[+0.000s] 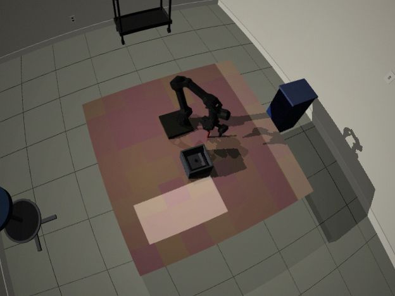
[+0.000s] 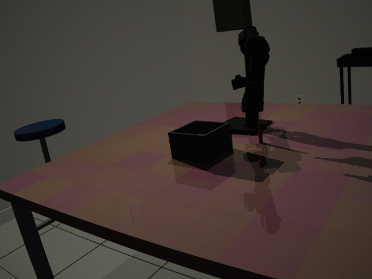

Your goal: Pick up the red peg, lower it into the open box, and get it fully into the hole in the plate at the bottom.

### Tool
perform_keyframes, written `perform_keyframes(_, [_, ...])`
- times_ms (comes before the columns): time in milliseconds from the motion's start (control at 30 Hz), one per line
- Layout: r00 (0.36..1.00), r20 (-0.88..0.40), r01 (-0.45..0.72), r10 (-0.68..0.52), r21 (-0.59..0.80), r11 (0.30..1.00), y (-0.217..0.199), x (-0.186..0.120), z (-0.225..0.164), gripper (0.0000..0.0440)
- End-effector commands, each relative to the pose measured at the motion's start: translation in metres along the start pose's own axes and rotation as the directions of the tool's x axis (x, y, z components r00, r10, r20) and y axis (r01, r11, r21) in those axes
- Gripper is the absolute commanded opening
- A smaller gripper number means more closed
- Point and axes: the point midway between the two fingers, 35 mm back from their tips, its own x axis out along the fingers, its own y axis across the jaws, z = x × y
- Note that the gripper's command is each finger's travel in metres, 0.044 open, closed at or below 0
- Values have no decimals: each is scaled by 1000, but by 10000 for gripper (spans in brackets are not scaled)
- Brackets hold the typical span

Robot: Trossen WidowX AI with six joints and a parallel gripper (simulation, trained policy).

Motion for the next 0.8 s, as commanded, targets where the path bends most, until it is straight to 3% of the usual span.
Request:
perform_keyframes(0, [996, 15, 85, -84, -77, 993, -18, 10, -5, 440])
perform_keyframes(600, [990, 21, 139, -137, -214, 967, -57, 73, -23, 433])
perform_keyframes(767, [988, 7, 151, -153, -207, 967, -62, 81, -25, 322])
